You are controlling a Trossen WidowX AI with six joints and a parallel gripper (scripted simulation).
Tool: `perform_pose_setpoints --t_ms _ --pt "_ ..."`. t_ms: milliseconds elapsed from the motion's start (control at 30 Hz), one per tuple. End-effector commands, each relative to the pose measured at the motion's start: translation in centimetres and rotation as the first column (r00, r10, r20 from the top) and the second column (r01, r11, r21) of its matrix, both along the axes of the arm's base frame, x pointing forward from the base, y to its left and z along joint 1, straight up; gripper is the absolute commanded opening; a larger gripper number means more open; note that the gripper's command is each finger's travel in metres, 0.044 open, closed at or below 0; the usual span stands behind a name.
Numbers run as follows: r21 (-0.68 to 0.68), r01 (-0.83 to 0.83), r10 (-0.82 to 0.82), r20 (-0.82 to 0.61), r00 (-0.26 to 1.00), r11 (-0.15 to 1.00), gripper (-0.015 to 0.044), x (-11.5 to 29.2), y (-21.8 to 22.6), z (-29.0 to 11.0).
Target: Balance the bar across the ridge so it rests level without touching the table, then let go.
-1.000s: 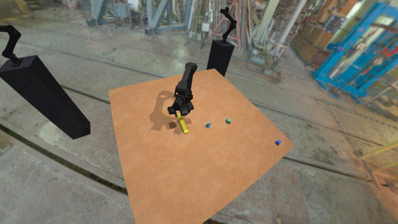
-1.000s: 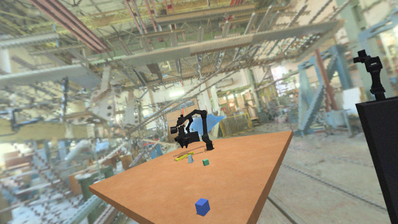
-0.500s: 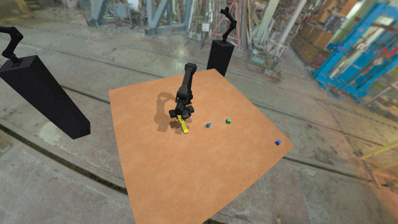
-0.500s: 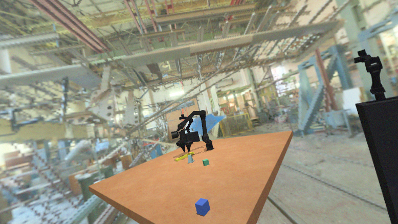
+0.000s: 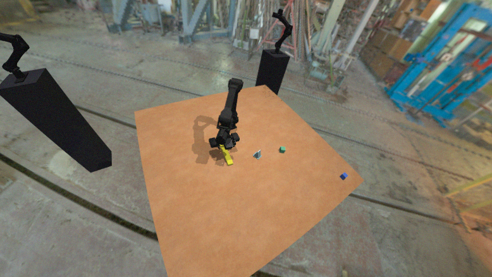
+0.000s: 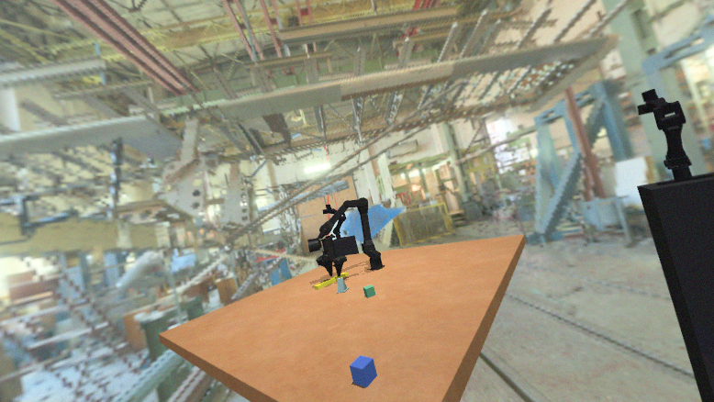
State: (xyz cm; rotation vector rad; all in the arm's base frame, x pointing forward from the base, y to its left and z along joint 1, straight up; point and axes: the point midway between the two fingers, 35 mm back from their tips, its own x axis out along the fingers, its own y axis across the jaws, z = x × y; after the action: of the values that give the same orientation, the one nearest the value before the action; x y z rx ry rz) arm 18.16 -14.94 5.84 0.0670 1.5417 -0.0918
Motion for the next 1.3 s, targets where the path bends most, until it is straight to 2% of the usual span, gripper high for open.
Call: perform_pose_setpoints --t_ms 0,633,833,1067,1200,1267 --pt "0.005 0.007 -0.006 -0.012 1.000 1.000 0.0315 -0.2 0.1 -0.8" --pt "0.005 0.007 -0.006 -0.012 1.000 1.000 0.0315 -0.2 0.1 -1.4" --pt "0.007 0.000 0.000 -0.009 1.000 1.000 0.0158 -0.2 0.1 -1.3" --pt "0.007 0.000 0.000 -0.009 1.000 1.000 0.0111 -0.2 0.1 -1.3" --pt "0.007 0.000 0.000 -0.009 1.000 1.000 0.0006 -0.1 0.1 -0.7" --pt "0.007 0.001 -0.001 -0.009 1.000 1.000 0.0000 0.0 0.0 -0.2"
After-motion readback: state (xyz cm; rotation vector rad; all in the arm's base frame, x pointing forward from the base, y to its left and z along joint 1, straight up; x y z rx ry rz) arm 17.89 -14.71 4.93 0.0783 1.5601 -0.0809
